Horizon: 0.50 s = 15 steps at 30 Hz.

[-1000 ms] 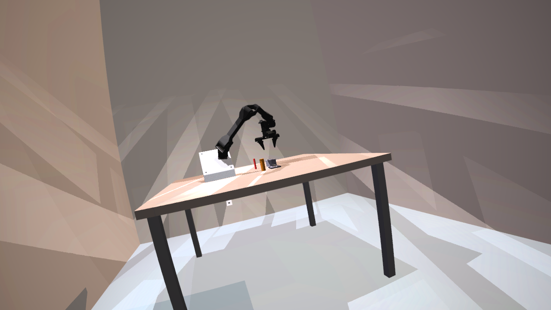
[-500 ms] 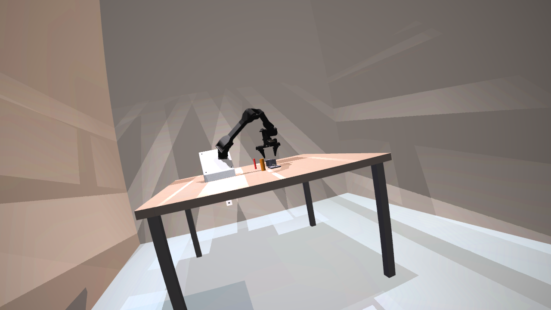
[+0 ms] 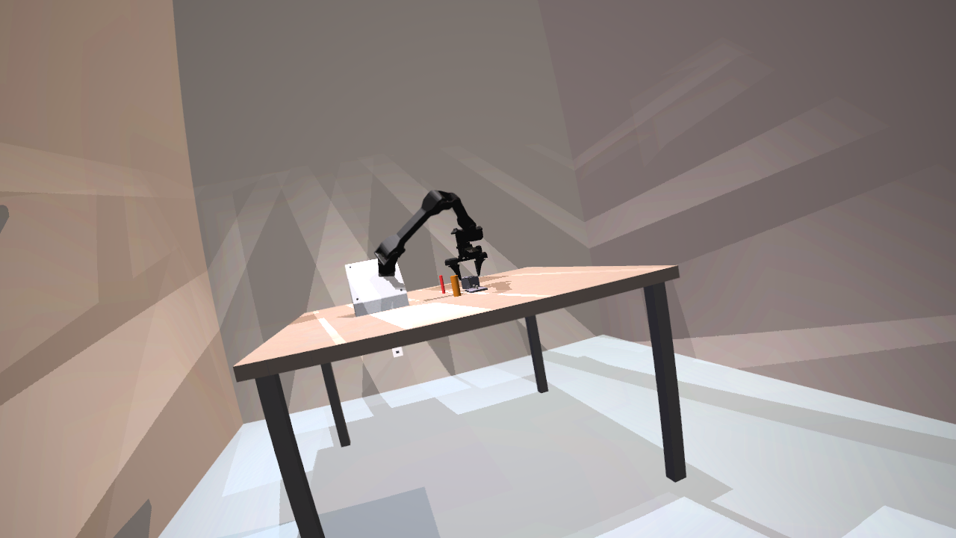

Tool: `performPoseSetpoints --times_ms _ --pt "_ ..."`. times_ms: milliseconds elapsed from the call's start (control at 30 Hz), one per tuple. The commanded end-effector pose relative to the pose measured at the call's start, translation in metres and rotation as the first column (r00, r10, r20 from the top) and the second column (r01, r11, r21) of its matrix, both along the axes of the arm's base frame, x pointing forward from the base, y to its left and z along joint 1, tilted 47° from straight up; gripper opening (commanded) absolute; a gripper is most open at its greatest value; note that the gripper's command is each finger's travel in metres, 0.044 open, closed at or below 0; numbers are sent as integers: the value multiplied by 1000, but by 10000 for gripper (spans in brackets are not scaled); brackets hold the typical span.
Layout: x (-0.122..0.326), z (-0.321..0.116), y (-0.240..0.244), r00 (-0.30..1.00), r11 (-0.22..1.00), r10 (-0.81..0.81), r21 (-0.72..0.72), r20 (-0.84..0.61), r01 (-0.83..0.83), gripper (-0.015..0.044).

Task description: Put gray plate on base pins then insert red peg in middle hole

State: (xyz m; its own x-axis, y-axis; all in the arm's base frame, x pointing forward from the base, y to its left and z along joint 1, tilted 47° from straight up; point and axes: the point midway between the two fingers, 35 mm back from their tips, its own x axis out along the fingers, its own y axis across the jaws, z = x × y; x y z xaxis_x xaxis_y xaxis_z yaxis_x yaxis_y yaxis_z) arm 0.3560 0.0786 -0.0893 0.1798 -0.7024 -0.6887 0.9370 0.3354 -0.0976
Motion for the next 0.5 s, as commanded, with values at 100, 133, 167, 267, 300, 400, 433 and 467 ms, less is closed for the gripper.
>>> performPoseSetpoints --times_ms 100,133,167,267,300,400,433,467 --pt "1 -9 -9 1000 1000 5 -6 -3 -5 440" --pt "2 -10 -10 1000 1000 5 -6 -3 -5 440" --pt "2 -11 -11 1000 1000 5 -6 -3 -5 440" --pt "3 -15 -15 1000 1000 5 -6 -3 -5 440" --pt "3 -16 -16 1000 1000 5 -7 -3 -5 440" --pt "3 -19 -20 1000 1000 5 -7 -3 -5 440" --pt "4 -20 -21 1000 1000 5 -7 -3 -5 440" --pt "4 -21 -22 1000 1000 5 -8 -3 -5 440"
